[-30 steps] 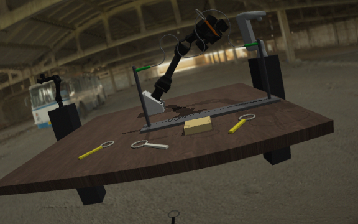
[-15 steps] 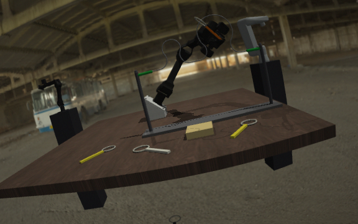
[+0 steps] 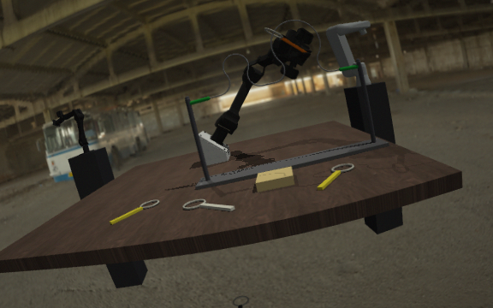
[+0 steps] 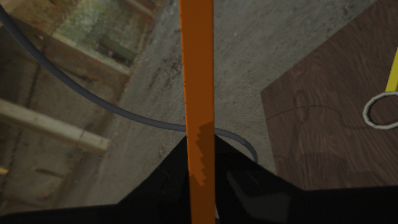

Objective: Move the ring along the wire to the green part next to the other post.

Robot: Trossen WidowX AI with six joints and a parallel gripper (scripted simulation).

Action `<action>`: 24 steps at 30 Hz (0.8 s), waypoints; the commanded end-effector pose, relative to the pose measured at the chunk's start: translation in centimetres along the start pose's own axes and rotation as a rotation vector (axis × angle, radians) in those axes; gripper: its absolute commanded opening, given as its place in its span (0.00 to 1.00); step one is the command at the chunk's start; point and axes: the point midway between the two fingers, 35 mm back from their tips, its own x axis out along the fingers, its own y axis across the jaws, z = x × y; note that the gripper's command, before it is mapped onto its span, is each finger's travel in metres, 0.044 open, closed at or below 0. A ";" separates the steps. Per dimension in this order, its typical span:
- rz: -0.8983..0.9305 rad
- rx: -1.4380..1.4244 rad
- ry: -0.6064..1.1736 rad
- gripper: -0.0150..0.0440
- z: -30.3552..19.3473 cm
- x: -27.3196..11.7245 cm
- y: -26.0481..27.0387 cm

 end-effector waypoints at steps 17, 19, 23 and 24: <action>0.106 0.222 -0.033 0.00 0.1 -0.2 1.2; 0.116 0.244 -0.036 0.00 0.2 -0.1 1.3; 0.137 0.290 -0.042 0.00 0.2 -0.2 1.5; 0.142 0.301 -0.043 0.00 0.2 -0.2 1.6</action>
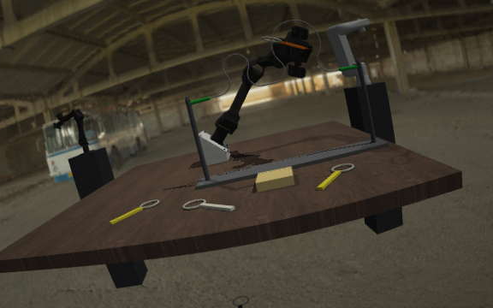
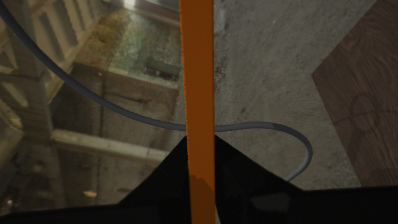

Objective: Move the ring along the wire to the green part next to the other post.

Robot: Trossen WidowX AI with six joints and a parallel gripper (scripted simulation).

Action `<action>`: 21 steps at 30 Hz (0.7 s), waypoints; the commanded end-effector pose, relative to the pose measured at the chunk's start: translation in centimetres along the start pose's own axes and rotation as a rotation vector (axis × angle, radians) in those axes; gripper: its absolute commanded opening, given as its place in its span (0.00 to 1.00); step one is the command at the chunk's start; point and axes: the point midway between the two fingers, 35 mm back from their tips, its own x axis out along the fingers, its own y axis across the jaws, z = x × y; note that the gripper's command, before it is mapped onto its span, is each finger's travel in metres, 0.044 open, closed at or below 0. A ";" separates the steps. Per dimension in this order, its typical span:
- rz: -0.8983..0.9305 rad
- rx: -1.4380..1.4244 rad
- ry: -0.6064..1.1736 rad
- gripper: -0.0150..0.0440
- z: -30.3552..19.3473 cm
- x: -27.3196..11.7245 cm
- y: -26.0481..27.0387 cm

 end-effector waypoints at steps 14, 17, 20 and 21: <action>0.096 0.194 0.059 0.00 0.2 -1.2 1.0; 0.113 0.228 0.055 0.00 0.2 -1.2 1.1; 0.129 0.261 0.051 0.00 0.2 -1.2 1.2; 0.135 0.272 0.049 0.00 0.2 -1.2 1.3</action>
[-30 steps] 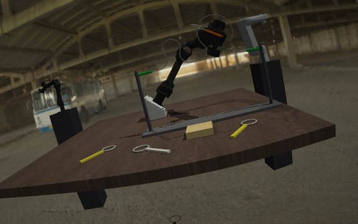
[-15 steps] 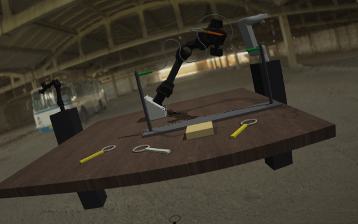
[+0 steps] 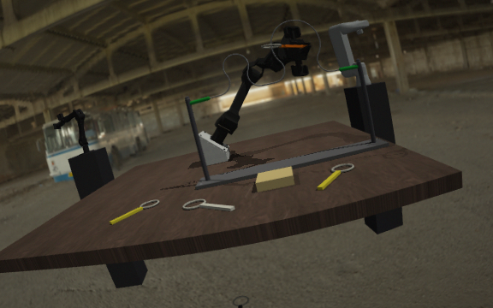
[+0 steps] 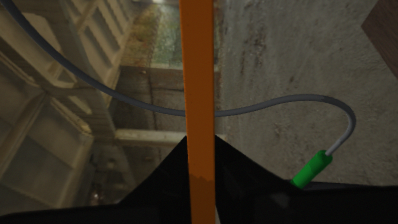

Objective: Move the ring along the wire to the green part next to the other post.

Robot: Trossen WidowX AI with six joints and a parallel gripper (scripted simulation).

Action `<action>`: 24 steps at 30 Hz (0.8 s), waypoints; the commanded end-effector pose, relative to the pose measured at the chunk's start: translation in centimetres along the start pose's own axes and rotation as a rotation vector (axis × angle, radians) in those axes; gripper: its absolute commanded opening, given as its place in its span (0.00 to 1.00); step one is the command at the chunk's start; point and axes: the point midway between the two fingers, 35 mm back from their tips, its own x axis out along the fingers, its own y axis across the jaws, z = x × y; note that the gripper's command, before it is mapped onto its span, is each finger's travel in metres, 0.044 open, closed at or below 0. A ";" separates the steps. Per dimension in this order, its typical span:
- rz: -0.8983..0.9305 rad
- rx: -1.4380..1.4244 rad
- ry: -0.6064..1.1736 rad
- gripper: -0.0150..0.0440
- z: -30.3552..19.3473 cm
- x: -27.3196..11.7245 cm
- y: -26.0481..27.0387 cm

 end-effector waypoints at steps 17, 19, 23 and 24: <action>0.126 0.214 -0.025 0.00 0.0 -0.2 1.2; 0.138 0.236 -0.027 0.00 0.0 -0.2 1.2; 0.163 0.279 -0.032 0.00 0.0 -0.2 1.4; 0.169 0.290 -0.033 0.00 0.0 -0.2 1.5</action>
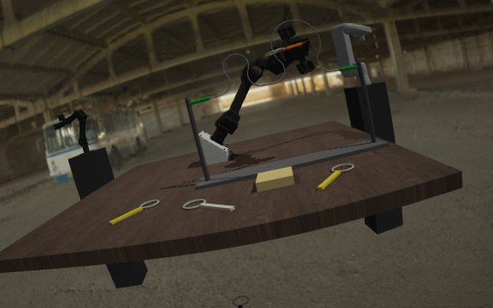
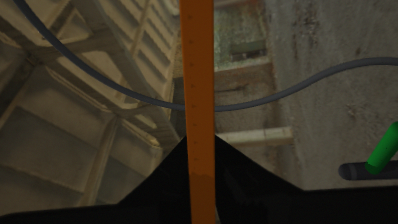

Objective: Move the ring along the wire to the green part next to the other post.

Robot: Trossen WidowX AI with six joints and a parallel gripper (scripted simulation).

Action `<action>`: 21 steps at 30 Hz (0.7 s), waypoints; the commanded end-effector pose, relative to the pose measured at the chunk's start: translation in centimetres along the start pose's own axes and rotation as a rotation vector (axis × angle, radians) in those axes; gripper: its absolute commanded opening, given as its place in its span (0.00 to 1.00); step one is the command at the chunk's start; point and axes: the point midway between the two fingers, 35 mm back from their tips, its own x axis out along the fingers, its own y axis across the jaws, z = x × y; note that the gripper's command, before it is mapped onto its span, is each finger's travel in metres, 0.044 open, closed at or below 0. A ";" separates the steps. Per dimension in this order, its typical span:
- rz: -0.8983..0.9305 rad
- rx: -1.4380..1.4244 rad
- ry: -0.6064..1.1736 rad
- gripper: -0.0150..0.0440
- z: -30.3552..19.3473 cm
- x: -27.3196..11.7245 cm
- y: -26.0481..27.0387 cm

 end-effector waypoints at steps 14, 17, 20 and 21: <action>0.100 0.173 -0.023 0.00 0.2 0.1 0.7; 0.114 0.199 -0.026 0.00 0.2 0.1 0.7; 0.121 0.212 -0.027 0.00 0.2 0.1 0.7; 0.121 0.212 -0.027 0.00 0.2 0.1 0.7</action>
